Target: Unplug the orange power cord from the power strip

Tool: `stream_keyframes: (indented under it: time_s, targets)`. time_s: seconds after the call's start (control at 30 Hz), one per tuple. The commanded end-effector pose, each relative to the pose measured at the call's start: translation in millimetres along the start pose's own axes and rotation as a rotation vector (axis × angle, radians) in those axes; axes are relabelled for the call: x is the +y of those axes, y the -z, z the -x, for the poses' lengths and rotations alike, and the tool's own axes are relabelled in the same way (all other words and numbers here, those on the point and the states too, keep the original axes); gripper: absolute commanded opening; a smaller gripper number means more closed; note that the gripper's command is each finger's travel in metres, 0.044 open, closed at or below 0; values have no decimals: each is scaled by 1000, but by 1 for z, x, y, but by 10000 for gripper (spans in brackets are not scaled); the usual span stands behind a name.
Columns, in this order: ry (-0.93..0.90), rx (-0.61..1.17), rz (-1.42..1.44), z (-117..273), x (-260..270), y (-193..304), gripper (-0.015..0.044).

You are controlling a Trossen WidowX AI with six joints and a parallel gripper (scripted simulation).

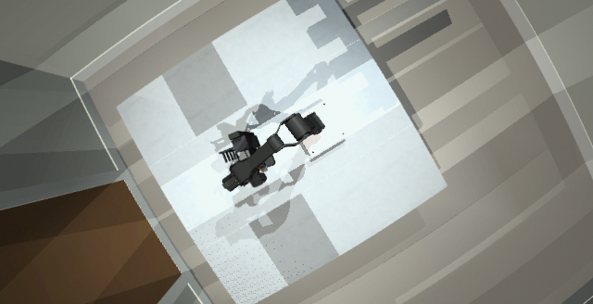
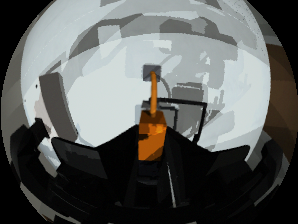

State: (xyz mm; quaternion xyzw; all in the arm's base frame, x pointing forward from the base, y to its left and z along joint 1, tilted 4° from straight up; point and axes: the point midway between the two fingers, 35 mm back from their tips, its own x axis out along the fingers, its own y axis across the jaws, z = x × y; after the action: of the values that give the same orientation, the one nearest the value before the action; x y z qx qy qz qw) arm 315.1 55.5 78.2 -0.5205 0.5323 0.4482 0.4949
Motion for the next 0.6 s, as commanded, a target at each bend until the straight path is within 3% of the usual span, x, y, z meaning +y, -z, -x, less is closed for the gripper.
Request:
stream_keyframes:
  time_s: [0.0,0.57]
  targets:
    - [4,-55,22,4,0,-25,0]
    - [3,-56,24,8,4,-52,0]
